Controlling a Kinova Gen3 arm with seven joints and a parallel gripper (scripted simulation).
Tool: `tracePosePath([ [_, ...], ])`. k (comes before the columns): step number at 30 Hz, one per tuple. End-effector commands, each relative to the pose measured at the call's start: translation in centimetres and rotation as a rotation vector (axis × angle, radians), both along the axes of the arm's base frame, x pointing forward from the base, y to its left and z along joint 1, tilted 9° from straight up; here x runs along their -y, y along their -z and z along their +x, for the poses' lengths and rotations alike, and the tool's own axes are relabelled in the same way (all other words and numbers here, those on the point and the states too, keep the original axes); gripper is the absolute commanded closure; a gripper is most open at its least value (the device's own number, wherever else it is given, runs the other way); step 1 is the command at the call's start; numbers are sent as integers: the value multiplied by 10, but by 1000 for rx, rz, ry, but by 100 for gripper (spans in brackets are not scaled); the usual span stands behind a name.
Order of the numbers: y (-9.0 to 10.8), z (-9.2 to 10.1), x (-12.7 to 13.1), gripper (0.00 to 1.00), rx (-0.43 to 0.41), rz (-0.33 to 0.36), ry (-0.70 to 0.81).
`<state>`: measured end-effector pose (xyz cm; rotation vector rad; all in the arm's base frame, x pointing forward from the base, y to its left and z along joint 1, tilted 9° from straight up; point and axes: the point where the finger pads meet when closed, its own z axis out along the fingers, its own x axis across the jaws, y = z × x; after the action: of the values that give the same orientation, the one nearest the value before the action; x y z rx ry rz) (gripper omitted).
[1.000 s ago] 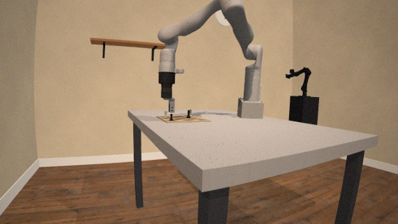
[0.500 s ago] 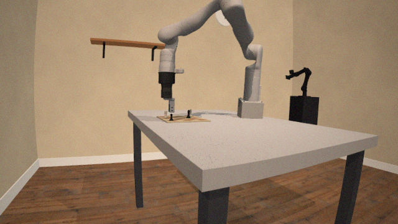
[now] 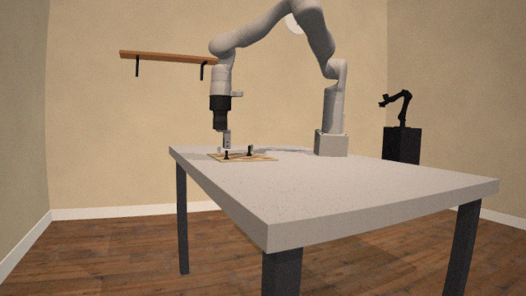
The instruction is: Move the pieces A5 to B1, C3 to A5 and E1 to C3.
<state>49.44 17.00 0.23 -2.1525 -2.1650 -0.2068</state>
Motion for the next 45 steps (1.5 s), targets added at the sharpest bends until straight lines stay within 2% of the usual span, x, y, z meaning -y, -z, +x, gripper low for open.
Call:
tracePosePath([
  [1,-1,1,0,32,2,1,0],
  [15,2,1,0,32,2,1,0],
  [30,28,2,-4,32,2,1,0],
  [45,32,2,-5,32,2,1,0],
])
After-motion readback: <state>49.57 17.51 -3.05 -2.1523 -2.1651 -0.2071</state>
